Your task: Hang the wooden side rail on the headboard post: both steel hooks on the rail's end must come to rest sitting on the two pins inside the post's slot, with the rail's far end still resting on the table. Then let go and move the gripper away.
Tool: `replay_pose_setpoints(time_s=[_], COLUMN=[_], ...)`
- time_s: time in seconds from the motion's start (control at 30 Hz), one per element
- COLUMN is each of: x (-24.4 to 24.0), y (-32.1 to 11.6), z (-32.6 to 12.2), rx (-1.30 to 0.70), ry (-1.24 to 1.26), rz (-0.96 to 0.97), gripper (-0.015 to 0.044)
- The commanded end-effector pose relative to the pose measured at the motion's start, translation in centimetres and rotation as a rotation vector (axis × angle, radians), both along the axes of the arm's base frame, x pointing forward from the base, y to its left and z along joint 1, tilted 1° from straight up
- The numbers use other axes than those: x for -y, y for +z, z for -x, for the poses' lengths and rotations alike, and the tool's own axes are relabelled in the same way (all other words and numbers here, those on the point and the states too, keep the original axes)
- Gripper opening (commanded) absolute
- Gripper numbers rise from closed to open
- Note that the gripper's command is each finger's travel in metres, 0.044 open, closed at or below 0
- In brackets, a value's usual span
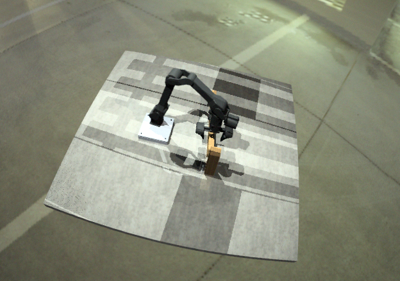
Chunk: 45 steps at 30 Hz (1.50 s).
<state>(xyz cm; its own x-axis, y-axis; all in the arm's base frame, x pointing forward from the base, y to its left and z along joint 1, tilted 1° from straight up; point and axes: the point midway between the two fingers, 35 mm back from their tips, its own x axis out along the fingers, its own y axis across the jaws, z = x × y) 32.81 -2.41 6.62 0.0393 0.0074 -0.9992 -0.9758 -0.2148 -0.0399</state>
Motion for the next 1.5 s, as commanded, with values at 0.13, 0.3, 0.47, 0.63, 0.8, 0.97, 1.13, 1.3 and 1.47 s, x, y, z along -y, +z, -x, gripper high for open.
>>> replay_pose_setpoints(time_s=[0.13, 0.3, 0.47, 0.63, 0.8, 0.97, 1.13, 1.3, 1.47], x=[-0.1, -0.1, -0.2, -0.2, -0.2, -0.2, -0.2, -0.2, -0.2], y=[-1.7, -2.5, -3.3, -3.6, -3.6, -3.6, -3.6, -3.6, -3.6], z=[0.3, 0.3, 0.3, 0.3, 0.3, 0.3, 0.3, 0.3, 0.3], rx=[-0.015, -0.014, -0.013, -0.013, -0.013, -0.013, -0.013, -0.013, -0.013], ry=[0.002, 0.004, 0.005, 0.005, 0.005, 0.005, 0.005, 0.005, 0.005], rz=[-0.006, -0.006, -0.006, -0.006, -0.006, -0.006, -0.006, -0.006, -0.006], gripper=[0.044, 0.044, 0.044, 0.044, 0.0361, 0.023, 0.0118, 0.0085, 0.0])
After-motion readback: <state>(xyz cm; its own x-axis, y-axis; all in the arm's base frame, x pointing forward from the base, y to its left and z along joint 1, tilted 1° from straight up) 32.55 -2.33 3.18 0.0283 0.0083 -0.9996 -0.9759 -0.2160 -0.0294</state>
